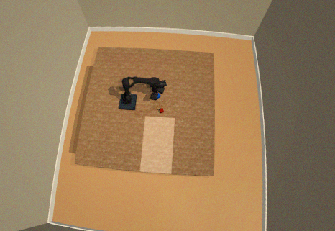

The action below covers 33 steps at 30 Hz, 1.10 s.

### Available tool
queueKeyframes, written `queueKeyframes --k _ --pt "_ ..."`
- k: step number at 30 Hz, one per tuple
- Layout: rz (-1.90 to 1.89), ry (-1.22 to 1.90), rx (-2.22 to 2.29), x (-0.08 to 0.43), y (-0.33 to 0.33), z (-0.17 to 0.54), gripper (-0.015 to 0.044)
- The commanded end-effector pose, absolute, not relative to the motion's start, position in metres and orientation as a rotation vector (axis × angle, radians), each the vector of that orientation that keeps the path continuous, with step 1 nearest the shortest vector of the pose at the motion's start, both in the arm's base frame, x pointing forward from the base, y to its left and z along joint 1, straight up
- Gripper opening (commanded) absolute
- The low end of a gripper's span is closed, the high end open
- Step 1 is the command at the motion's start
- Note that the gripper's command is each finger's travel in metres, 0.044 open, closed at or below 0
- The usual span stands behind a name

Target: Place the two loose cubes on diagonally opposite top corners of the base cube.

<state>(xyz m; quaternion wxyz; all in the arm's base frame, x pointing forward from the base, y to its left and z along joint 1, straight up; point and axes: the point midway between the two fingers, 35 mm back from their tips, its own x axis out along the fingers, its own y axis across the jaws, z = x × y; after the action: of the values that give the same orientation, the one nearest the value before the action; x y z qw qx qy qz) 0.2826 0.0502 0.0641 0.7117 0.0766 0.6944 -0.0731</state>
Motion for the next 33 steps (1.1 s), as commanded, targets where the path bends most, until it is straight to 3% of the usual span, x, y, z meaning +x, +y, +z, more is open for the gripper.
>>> queueKeyframes --k 1,5,33 --pt "-0.163 1.54 0.174 0.283 0.051 0.064 0.0105" --pt "-0.163 1.54 0.174 0.283 0.051 0.064 0.0205" --pt "-0.162 1.54 0.17 0.282 0.05 0.094 0.0205"
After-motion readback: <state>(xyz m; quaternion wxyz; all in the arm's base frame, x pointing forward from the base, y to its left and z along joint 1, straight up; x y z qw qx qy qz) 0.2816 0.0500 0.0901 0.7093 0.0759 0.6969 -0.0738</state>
